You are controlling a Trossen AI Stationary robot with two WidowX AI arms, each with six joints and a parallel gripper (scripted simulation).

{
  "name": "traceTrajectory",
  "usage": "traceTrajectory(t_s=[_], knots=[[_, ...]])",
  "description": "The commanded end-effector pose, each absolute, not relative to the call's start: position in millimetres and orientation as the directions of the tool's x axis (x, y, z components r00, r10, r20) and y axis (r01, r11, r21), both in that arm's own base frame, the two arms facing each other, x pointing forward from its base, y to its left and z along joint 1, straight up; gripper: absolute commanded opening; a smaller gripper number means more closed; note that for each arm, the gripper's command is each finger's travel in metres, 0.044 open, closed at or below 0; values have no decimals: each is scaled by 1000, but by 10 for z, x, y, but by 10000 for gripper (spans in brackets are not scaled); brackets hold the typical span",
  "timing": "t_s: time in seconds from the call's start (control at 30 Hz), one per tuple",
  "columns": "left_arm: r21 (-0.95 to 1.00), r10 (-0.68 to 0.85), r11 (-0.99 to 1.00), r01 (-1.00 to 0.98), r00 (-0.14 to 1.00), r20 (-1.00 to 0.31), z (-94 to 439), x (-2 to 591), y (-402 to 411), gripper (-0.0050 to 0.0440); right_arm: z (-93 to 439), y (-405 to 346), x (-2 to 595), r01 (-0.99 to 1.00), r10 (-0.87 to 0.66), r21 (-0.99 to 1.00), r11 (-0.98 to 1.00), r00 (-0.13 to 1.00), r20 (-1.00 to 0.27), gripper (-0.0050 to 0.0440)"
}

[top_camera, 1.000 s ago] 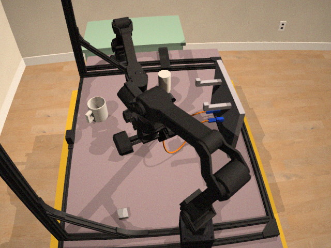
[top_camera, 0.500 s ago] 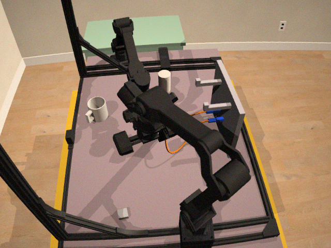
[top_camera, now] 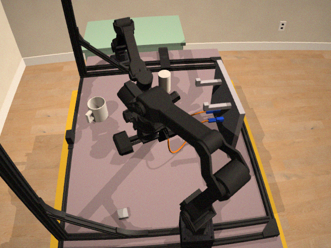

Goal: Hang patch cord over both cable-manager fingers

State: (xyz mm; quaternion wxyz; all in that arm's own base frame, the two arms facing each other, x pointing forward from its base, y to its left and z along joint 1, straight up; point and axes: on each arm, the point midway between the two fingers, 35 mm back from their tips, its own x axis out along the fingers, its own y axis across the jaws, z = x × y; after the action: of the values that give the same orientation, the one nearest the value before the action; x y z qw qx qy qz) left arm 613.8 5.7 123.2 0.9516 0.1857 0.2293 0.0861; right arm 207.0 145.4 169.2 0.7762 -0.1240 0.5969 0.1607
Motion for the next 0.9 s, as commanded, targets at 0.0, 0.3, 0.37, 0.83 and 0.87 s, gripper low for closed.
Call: traceTrajectory(t_s=[0.0, 0.3, 0.37, 0.83, 0.87], knots=[[378, 246, 921, -92, 890, -383, 1389, 6191, 79, 25, 1759, 1460, 2067, -397, 115, 5, 918, 254, -960, 440], [359, 245, 928, -99, 888, -390, 1452, 6222, 127, 25, 1759, 1460, 2067, -397, 115, 5, 918, 254, -960, 440], [354, 245, 930, -101, 887, -391, 1467, 6228, 137, 25, 1759, 1460, 2067, -397, 115, 5, 918, 254, -960, 440], [327, 243, 939, -110, 883, -401, 1549, 6264, 200, 25, 1759, 1460, 2067, -397, 115, 5, 918, 254, -960, 440], [325, 243, 939, -110, 883, -402, 1555, 6266, 205, 25, 1759, 1460, 2067, -397, 115, 5, 918, 254, -960, 440]])
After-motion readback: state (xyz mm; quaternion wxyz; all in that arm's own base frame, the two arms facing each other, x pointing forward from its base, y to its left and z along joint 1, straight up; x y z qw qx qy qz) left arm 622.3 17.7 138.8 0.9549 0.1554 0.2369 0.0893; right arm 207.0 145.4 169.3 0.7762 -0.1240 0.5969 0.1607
